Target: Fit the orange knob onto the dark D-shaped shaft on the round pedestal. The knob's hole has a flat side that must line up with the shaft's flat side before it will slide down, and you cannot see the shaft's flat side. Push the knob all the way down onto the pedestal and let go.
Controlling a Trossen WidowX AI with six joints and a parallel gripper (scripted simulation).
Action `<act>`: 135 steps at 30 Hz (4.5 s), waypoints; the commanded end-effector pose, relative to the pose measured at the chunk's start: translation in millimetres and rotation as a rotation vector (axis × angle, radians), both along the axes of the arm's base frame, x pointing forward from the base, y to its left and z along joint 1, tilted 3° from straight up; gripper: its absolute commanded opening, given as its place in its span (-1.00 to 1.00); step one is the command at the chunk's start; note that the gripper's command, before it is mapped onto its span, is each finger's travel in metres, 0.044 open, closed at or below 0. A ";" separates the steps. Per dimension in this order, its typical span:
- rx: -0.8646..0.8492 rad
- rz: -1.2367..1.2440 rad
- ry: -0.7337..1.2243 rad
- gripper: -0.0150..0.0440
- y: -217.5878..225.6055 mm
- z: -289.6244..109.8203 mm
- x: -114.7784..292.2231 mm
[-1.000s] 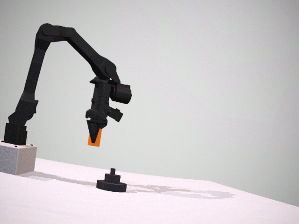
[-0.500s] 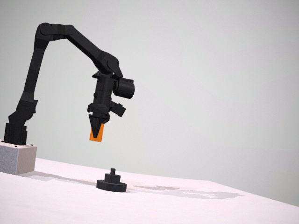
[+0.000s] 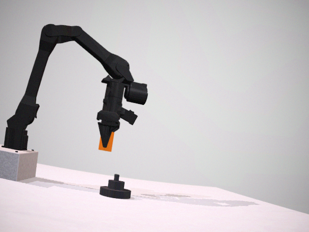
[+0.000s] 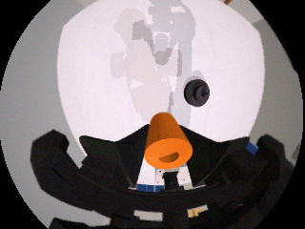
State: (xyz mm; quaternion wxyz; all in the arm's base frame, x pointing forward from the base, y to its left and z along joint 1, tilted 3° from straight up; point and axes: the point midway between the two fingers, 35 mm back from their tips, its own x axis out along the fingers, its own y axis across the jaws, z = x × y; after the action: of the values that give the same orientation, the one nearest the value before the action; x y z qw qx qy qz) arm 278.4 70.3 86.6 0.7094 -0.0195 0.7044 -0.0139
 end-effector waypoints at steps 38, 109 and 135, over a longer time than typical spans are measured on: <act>-0.007 0.004 -0.023 -0.49 -115.0 -25.1 50.5; -0.008 0.001 -0.023 -0.49 -122.6 -52.0 54.5; -0.009 0.056 -0.020 -0.49 -121.8 -52.5 52.7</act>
State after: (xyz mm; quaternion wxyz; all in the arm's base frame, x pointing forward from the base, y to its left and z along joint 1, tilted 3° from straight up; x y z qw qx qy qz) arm 330.5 -50.8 34.2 0.7160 -0.0383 0.6970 0.0015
